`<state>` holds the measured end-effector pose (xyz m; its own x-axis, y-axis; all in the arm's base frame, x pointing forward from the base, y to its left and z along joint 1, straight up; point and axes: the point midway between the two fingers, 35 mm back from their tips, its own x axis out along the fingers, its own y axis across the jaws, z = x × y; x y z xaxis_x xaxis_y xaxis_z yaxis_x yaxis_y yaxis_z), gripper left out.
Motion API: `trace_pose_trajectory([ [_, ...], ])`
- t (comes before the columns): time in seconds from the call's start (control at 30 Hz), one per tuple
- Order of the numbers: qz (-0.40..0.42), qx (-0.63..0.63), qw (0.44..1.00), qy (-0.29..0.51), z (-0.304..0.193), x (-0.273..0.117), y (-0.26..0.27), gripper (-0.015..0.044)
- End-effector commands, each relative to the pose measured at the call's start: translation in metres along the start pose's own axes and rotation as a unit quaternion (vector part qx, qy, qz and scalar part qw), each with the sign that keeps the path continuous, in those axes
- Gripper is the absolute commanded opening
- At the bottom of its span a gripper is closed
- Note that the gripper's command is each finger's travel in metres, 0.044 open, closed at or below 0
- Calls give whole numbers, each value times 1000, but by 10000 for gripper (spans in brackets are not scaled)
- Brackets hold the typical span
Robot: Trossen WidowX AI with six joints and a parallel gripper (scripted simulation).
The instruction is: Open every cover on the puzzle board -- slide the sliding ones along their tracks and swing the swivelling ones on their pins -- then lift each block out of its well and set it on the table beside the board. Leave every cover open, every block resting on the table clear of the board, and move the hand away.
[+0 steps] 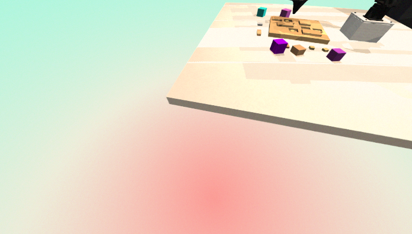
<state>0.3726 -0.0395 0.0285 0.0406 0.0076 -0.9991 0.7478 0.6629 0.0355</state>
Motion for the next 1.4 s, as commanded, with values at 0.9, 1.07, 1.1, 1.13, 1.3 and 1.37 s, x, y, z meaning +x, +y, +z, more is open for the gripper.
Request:
trace_pose_trajectory([
  [0.9, -8, -490, 872, 2, 63, 7, -60, 0],
  [1.07, -8, -490, 872, 3, 62, 30, -60, 0],
  [1.1, -8, -490, 872, 3, 62, 35, -60, 0],
  [1.13, -8, -490, 872, 3, 61, 40, -60, 0],
  [1.3, -8, -490, 872, 3, 61, 47, -60, 0],
  [1.37, -8, -490, 872, 3, 61, 48, -60, 0],
])
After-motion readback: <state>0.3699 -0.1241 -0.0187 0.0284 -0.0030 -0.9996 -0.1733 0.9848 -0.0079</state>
